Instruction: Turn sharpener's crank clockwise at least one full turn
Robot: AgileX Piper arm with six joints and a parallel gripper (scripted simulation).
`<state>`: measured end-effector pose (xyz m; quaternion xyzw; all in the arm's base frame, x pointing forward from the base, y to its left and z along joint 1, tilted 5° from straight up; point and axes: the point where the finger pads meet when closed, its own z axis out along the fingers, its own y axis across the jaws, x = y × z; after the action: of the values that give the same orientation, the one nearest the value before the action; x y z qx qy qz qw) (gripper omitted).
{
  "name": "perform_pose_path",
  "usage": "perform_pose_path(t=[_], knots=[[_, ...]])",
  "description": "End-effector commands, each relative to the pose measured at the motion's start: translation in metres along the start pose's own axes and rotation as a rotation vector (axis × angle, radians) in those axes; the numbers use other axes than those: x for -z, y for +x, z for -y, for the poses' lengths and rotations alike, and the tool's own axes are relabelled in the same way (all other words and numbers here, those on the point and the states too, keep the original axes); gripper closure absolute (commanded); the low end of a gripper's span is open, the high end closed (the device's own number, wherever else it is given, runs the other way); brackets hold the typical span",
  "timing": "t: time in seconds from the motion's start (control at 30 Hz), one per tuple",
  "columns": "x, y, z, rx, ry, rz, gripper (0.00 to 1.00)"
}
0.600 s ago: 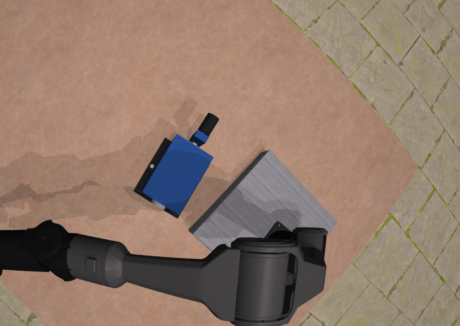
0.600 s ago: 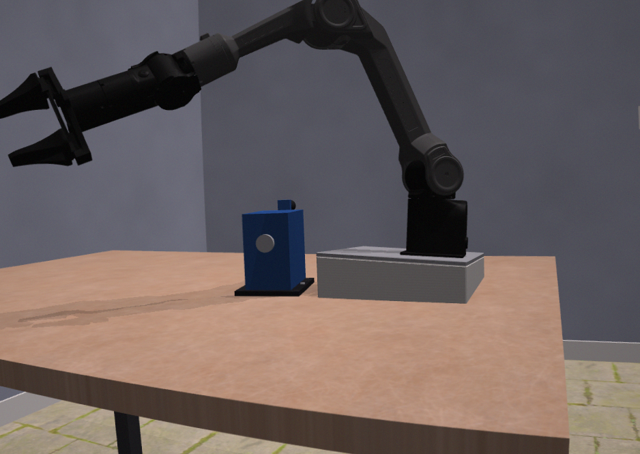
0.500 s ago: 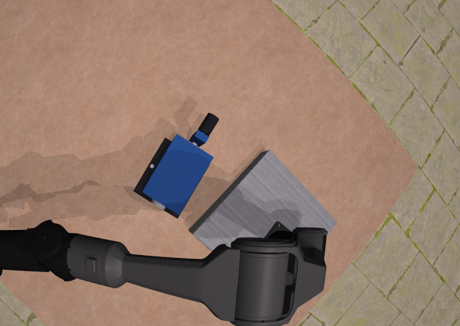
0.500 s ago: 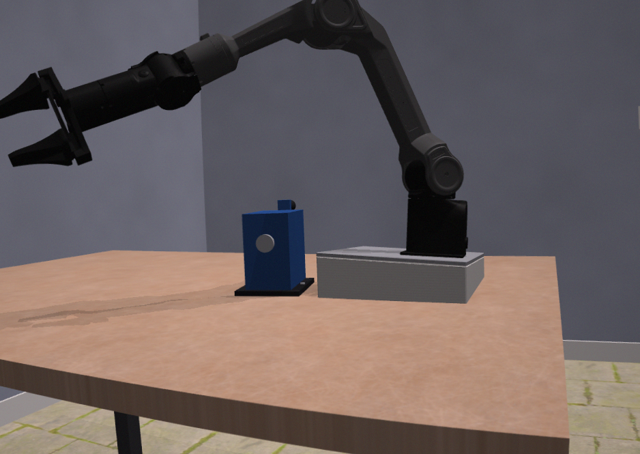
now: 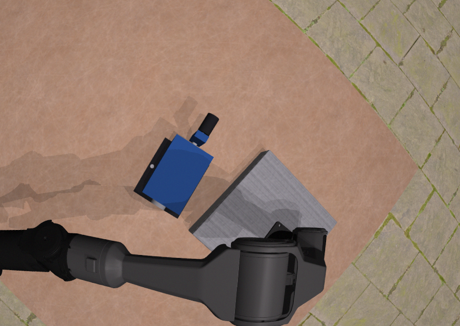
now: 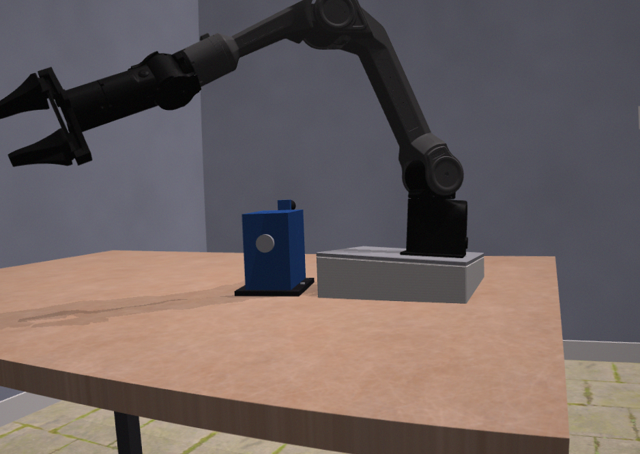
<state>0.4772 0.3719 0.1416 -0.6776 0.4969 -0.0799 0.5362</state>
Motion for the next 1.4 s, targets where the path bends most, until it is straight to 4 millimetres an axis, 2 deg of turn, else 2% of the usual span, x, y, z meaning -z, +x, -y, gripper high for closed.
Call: perform_pose_path(t=[0.0,0.03,0.43,0.57,0.6,0.67,0.87,1.0,1.07,1.27,1.37], knots=[[0.005,-0.006,0.012,0.001,0.007,0.002,0.31],[0.009,-0.003,0.010,0.030,-0.006,0.014,0.31],[0.030,0.048,0.034,-0.226,0.079,-0.168,0.31],[0.034,0.055,0.036,-0.279,0.095,-0.203,0.31],[0.036,0.057,0.048,-0.306,0.106,-0.221,0.31],[0.041,0.067,0.044,-0.362,0.120,-0.253,0.31],[0.056,0.093,0.054,-0.378,0.127,-0.271,0.31],[0.067,0.108,0.056,-0.485,0.164,-0.339,0.31],[0.067,0.108,0.056,-0.485,0.164,-0.339,0.31],[0.085,0.132,0.063,-0.531,0.180,-0.366,0.31],[0.095,0.143,0.064,-0.614,0.210,-0.417,0.31]])
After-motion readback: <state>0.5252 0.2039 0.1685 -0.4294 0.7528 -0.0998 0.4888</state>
